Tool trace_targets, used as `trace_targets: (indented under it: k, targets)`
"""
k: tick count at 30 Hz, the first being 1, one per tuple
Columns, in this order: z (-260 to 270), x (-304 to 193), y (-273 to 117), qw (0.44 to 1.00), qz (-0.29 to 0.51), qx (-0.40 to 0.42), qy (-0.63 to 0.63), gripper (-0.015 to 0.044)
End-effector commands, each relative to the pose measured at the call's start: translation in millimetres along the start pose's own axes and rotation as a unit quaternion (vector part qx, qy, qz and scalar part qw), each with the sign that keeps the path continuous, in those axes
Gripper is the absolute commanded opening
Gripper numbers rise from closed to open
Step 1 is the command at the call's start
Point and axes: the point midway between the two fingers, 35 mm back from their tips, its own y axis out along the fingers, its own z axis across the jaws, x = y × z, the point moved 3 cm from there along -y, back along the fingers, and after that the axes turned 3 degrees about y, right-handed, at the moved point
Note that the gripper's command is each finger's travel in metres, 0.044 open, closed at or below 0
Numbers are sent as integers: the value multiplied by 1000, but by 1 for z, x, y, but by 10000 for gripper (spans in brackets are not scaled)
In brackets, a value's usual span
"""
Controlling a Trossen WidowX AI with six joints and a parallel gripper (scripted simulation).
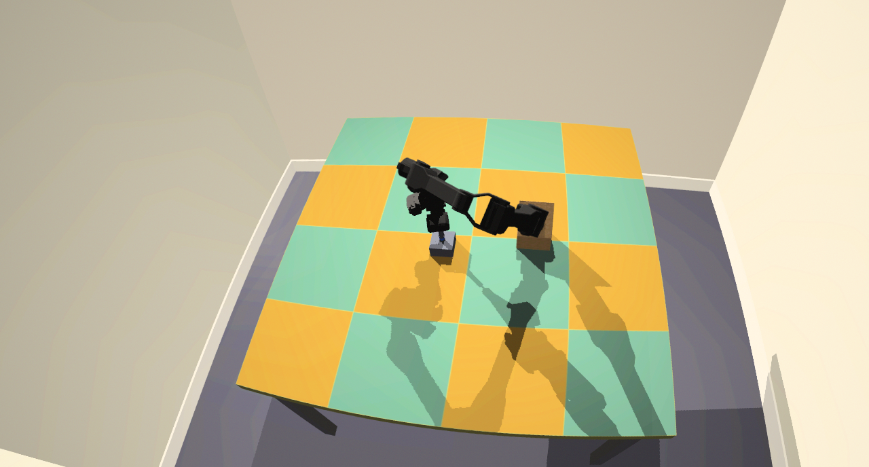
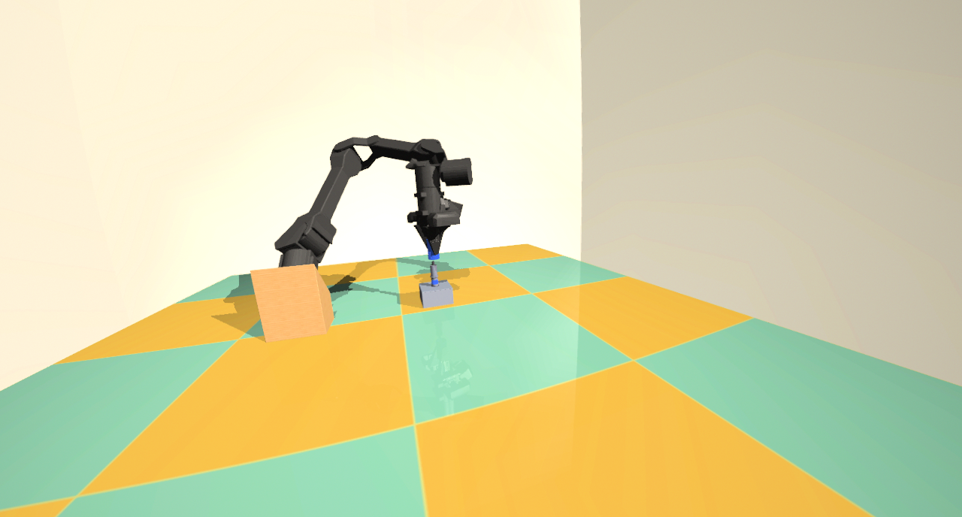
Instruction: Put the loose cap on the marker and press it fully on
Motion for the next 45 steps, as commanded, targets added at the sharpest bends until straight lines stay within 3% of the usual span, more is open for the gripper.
trace_targets:
  k: [1,24,45]
  targets:
    - [1,-1,7,1000,2,3,4,0]
    - [2,-2,43,1000,1,4,3,0]
    - [2,-2,45,1000,1,5,3,0]
